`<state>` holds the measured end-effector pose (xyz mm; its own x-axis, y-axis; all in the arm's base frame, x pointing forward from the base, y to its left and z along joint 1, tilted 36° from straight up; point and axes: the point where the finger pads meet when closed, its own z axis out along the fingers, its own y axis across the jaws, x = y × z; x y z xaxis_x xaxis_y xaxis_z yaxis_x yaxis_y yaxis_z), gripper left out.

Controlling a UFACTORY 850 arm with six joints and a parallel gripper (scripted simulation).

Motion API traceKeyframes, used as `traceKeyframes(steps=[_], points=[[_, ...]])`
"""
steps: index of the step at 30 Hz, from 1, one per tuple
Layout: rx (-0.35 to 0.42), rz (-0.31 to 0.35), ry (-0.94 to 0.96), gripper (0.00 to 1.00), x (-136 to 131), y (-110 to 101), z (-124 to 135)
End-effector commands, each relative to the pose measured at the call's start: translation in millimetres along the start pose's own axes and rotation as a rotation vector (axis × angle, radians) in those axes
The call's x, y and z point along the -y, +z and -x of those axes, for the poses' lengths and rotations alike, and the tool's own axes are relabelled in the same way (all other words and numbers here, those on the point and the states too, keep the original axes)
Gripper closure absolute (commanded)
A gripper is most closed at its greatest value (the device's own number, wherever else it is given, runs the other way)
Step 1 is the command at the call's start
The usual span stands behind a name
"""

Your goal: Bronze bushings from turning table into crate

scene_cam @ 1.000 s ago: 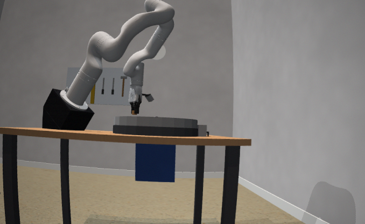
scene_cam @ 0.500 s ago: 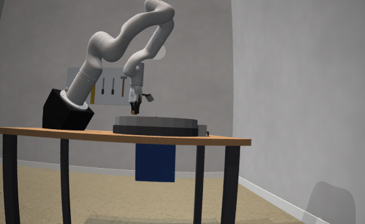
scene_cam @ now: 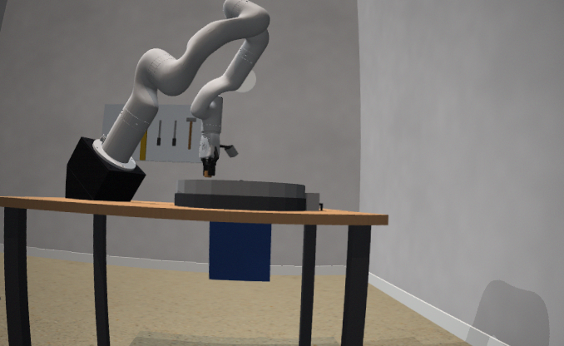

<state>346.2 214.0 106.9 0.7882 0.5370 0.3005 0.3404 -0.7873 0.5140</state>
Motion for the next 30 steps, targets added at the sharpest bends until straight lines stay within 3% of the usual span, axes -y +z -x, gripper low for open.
traceKeyframes(steps=[1,6,15,30], points=[[-0.001,0.0,0.0,1.0,0,0,0],[-0.001,0.0,0.0,1.0,0,10,0],[-0.001,0.0,0.0,1.0,0,57,0],[-0.001,0.0,0.0,1.0,1,61,0]])
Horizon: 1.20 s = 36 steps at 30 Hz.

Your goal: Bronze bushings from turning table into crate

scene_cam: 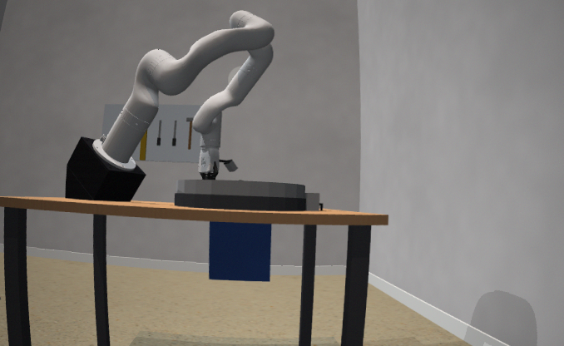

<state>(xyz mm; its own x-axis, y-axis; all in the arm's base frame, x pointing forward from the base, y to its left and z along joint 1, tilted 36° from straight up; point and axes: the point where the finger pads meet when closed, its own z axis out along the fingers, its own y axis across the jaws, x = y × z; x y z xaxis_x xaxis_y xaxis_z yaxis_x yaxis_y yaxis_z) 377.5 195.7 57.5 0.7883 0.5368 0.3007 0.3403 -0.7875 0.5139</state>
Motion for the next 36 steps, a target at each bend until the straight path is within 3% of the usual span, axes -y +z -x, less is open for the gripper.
traceKeyframes(steps=[1,21,36], points=[[-0.001,0.0,0.0,1.0,0,0,0],[-0.001,0.0,0.0,1.0,0,12,0],[-0.001,0.0,0.0,1.0,0,37,0]])
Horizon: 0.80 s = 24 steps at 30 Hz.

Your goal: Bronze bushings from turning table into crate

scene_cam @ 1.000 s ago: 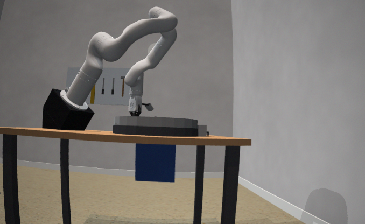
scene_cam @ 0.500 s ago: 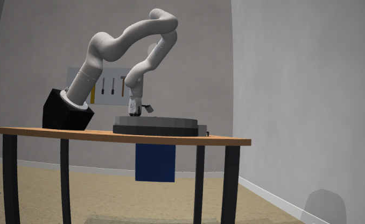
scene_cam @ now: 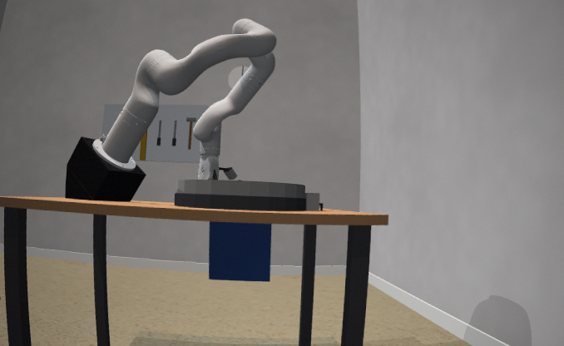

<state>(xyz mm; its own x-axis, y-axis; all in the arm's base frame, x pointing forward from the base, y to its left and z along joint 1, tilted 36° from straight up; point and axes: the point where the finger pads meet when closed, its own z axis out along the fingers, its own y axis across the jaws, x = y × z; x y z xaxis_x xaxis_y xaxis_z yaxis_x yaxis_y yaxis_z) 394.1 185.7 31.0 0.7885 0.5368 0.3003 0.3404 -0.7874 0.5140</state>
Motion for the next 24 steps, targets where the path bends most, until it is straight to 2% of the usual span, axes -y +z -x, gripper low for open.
traceKeyframes(steps=[1,24], points=[[-0.001,0.0,0.0,1.0,0.2,4.3,-0.5],[-0.001,0.0,0.0,1.0,0.2,9.4,-0.5]])
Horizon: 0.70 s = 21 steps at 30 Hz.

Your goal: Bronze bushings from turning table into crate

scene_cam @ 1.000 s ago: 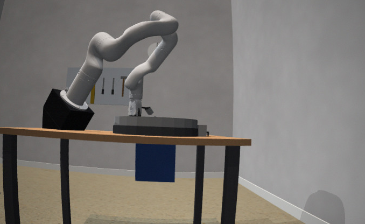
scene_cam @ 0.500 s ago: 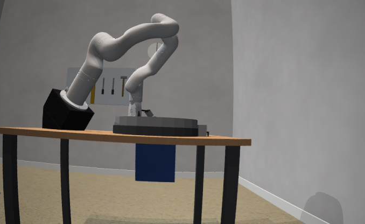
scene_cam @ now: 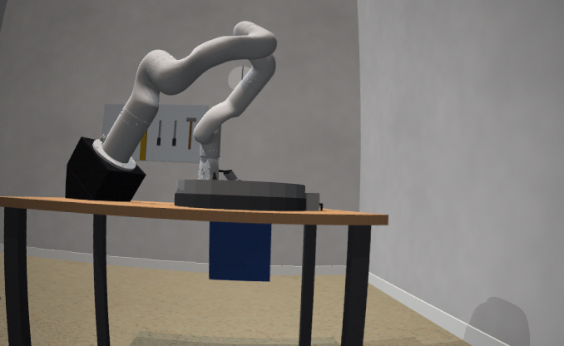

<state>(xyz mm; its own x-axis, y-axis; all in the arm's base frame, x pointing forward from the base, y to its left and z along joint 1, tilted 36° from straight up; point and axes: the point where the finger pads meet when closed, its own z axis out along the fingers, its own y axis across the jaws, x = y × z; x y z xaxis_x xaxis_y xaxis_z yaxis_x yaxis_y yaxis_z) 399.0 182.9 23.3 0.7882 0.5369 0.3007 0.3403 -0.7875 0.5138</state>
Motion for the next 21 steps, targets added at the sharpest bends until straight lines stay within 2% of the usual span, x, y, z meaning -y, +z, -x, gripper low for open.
traceKeyframes(steps=[1,21], points=[[-0.001,0.0,0.0,1.0,0.1,-0.3,-0.4],[-0.001,0.0,0.0,1.0,0.1,4.0,-0.4]])
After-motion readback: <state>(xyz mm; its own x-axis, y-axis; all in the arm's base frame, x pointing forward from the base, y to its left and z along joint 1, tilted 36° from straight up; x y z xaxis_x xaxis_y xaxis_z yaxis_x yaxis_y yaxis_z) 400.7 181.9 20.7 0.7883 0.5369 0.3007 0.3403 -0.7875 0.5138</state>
